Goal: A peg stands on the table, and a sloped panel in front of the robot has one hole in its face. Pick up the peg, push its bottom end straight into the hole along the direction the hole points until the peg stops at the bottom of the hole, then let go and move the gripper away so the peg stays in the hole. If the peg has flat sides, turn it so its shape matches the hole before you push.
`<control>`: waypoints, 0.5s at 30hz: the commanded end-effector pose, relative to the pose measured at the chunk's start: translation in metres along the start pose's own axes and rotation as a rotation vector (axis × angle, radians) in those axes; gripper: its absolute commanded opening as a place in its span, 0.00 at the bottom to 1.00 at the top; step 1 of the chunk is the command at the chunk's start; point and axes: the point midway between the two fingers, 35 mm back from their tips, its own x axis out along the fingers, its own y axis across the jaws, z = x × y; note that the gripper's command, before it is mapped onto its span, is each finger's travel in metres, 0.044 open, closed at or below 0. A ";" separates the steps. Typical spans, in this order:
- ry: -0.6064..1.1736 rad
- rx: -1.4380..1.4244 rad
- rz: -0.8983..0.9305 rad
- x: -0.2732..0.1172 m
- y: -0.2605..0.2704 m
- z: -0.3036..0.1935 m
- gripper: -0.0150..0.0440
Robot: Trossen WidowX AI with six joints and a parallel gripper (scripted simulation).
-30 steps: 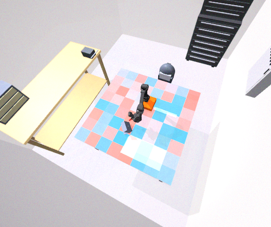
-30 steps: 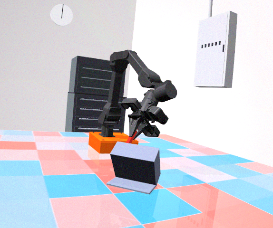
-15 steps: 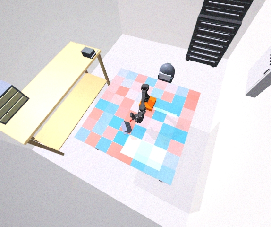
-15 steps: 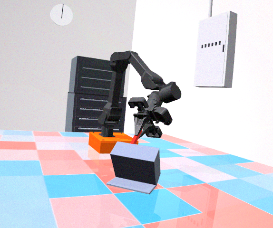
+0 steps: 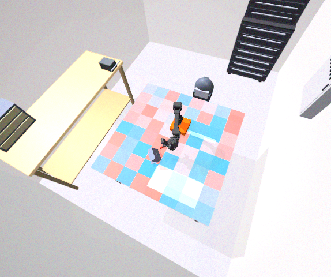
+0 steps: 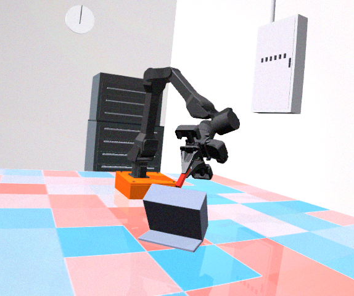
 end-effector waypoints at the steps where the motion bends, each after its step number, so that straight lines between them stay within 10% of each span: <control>1: -0.008 -0.036 -0.021 -0.003 0.004 0.000 0.25; 15: -0.050 -0.102 -0.079 -0.016 0.011 0.009 0.25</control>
